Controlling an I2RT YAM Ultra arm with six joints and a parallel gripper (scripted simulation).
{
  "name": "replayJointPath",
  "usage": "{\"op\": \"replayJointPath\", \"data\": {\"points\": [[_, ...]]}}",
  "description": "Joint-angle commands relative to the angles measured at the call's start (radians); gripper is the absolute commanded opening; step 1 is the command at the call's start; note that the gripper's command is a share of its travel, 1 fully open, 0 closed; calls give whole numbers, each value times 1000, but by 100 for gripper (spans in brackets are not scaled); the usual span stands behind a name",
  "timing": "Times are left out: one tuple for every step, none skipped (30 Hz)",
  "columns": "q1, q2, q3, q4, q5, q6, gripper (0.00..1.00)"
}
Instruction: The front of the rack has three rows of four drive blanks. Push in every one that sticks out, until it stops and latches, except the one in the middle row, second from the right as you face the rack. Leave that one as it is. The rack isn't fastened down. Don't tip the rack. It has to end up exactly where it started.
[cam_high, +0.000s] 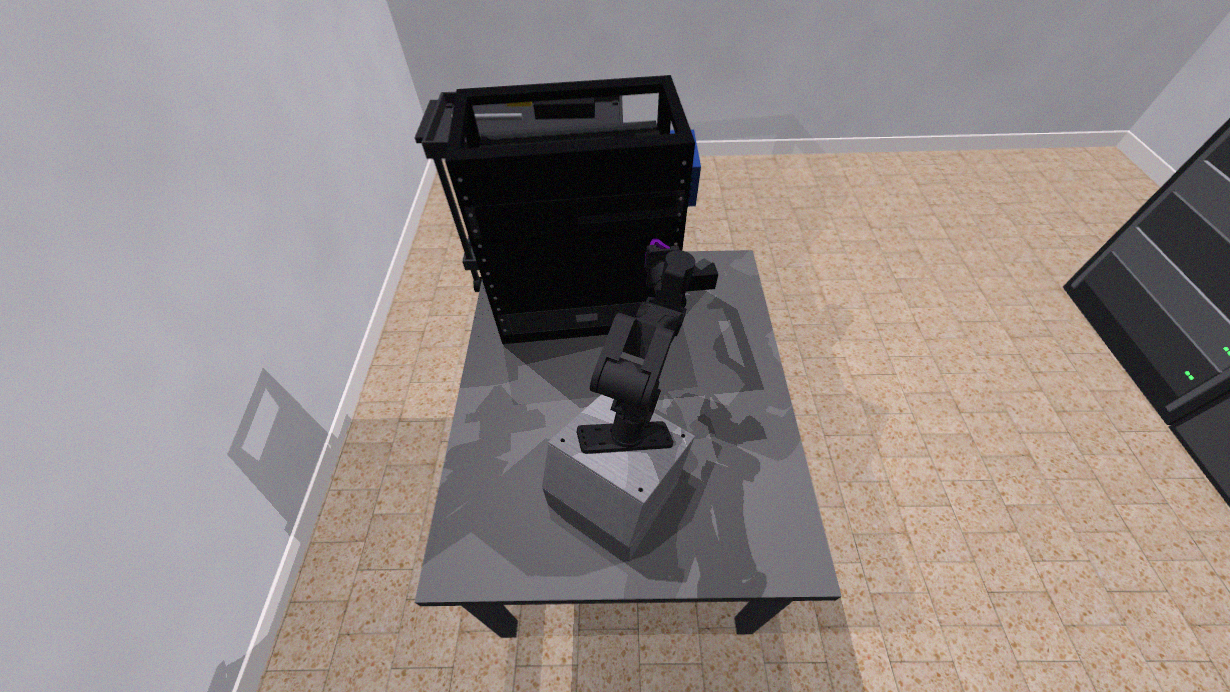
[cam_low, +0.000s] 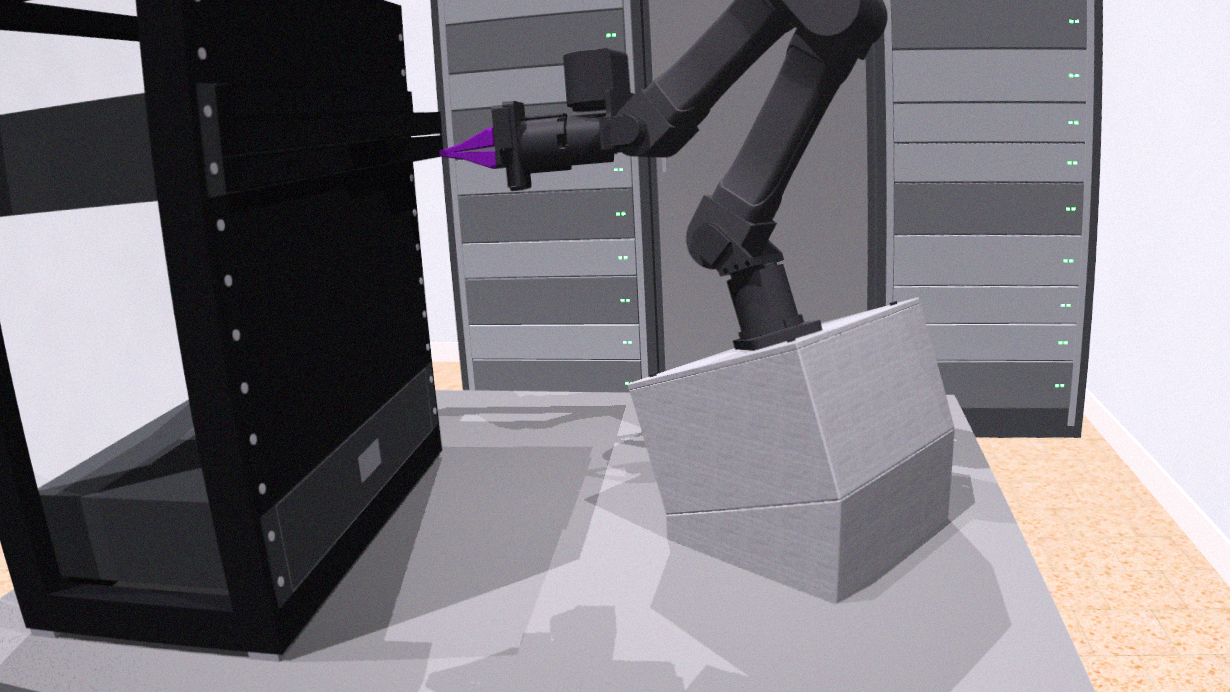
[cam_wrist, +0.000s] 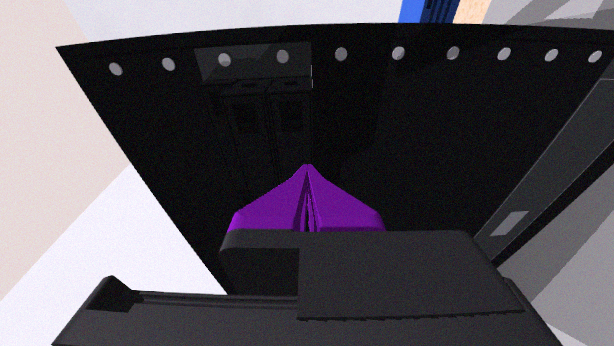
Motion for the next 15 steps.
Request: {"op": "replayJointPath", "data": {"points": [[7, 16, 34, 36, 24, -20, 0], [6, 16, 35, 37, 24, -20, 0], [6, 17, 35, 37, 24, -20, 0], [6, 17, 35, 38, 24, -20, 0], [7, 14, 35, 38, 24, -20, 0], [7, 13, 35, 38, 24, -20, 0], [7, 13, 35, 38, 24, -20, 0], [7, 13, 35, 39, 24, -20, 0], [7, 13, 35, 39, 24, -20, 0], [7, 14, 35, 39, 24, -20, 0], [9, 12, 35, 39, 25, -20, 0], [15, 5, 36, 31, 28, -21, 0], [15, 5, 36, 31, 28, -21, 0], [15, 5, 36, 31, 28, -21, 0], [22, -8, 38, 7, 34, -23, 0]]}}
